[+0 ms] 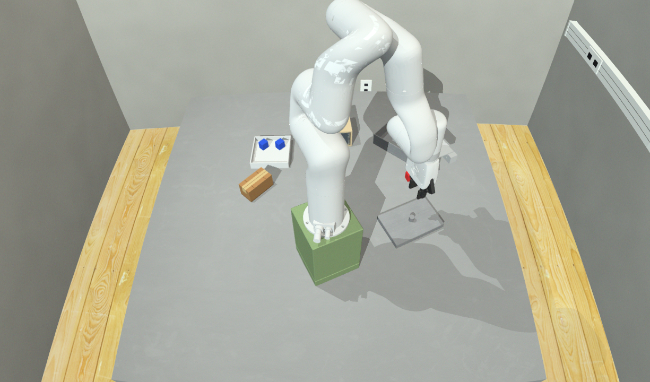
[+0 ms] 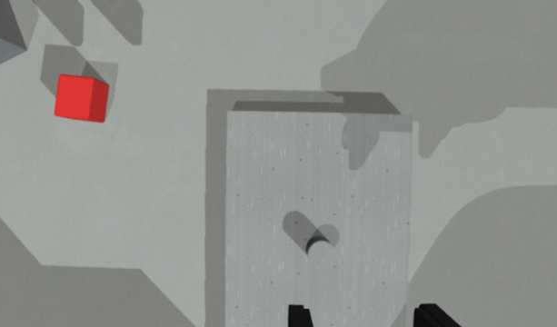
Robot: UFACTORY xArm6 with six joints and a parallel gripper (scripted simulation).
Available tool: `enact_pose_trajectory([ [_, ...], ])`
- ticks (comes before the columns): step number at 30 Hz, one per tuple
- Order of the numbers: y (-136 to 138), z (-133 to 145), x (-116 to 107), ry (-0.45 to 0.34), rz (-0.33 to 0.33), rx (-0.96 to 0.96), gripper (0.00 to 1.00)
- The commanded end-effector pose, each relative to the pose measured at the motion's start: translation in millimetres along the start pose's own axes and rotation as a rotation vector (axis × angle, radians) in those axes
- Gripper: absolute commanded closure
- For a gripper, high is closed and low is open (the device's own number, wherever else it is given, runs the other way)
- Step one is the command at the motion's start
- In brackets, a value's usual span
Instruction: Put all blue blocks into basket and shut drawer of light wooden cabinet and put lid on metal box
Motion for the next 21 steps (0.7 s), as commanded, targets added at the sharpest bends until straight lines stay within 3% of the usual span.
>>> enact_pose_trajectory([
  [1, 0.2, -1.2, -0.7, 0.003, 0.001, 0.000, 0.56],
  [21, 0.2, -1.2, -0.7, 0.003, 0.001, 0.000, 0.56],
])
Point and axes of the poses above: the point where the finger pads meet when closed, its own x axis out along the fingers, its own y axis across the jaws, z = x × y, the point moved 2 cm from there along -x, back along the fingers, and after that the axes turned 11 degrees about -x, right-handed, at the moved point
